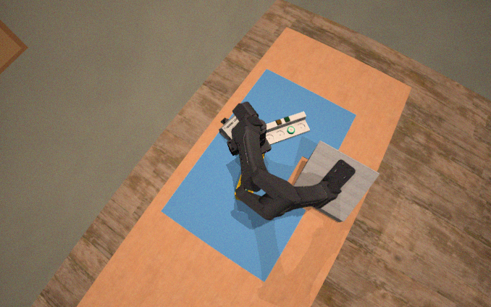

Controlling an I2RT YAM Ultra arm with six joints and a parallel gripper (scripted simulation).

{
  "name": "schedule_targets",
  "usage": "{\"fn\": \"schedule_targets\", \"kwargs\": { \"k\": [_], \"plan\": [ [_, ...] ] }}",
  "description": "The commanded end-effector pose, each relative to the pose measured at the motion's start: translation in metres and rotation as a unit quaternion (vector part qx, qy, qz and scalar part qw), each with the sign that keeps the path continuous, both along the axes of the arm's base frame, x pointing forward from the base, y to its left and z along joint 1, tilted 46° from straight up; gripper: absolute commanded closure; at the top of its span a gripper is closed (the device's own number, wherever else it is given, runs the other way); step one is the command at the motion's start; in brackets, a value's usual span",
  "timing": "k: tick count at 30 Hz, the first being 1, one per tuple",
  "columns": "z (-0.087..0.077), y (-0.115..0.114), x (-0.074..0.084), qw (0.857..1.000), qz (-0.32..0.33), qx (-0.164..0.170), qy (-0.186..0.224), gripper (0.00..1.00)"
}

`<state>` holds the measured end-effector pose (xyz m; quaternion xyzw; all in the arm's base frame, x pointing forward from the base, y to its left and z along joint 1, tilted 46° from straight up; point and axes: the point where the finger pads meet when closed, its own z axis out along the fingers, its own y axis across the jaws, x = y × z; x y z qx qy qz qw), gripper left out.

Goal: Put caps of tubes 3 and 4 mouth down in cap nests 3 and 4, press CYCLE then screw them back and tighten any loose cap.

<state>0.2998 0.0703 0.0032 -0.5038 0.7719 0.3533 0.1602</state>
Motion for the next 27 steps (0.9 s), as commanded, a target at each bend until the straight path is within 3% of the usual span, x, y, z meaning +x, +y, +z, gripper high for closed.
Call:
{"fn": "schedule_targets", "kwargs": {
  "k": [1, 4, 8, 9, 10, 11, 12, 14, 16, 17, 19, 20, 21, 22, 23, 24, 25, 26, 27],
  "plan": [
    [0.0040, -0.0046, 0.0044, 0.990, -0.103, -0.014, 0.092, 0.51],
    [0.0043, -0.0049, 0.0045, 0.983, -0.133, -0.018, 0.122, 0.51],
    [0.0053, -0.0061, 0.0047, 0.954, -0.216, -0.030, 0.206, 0.51],
    [0.0053, -0.0060, 0.0047, 0.953, -0.217, -0.030, 0.208, 0.51],
    [0.0056, -0.0064, 0.0048, 0.940, -0.245, -0.034, 0.236, 0.51],
    [0.0056, -0.0064, 0.0048, 0.940, -0.245, -0.034, 0.236, 0.51],
    [0.0059, -0.0068, 0.0049, 0.925, -0.272, -0.038, 0.263, 0.51],
    [0.0059, -0.0068, 0.0049, 0.925, -0.272, -0.038, 0.263, 0.51],
    [0.0066, -0.0075, 0.0050, 0.890, -0.325, -0.045, 0.317, 0.51],
    [0.0066, -0.0075, 0.0050, 0.890, -0.325, -0.045, 0.317, 0.51],
    [0.0068, -0.0082, 0.0052, 0.854, -0.369, -0.052, 0.363, 0.51],
    [0.0067, -0.0083, 0.0053, 0.849, -0.375, -0.053, 0.369, 0.51],
    [0.0065, -0.0084, 0.0054, 0.827, -0.398, -0.056, 0.392, 0.51],
    [0.0064, -0.0085, 0.0055, 0.826, -0.399, -0.056, 0.394, 0.51],
    [0.0062, -0.0087, 0.0055, 0.802, -0.423, -0.060, 0.418, 0.51],
    [0.0061, -0.0088, 0.0055, 0.802, -0.423, -0.060, 0.418, 0.51],
    [0.0060, -0.0090, 0.0055, 0.776, -0.446, -0.063, 0.441, 0.51],
    [0.0059, -0.0090, 0.0055, 0.776, -0.446, -0.063, 0.441, 0.51],
    [0.0058, -0.0091, 0.0055, 0.749, -0.468, -0.066, 0.464, 0.51]
  ]
}}
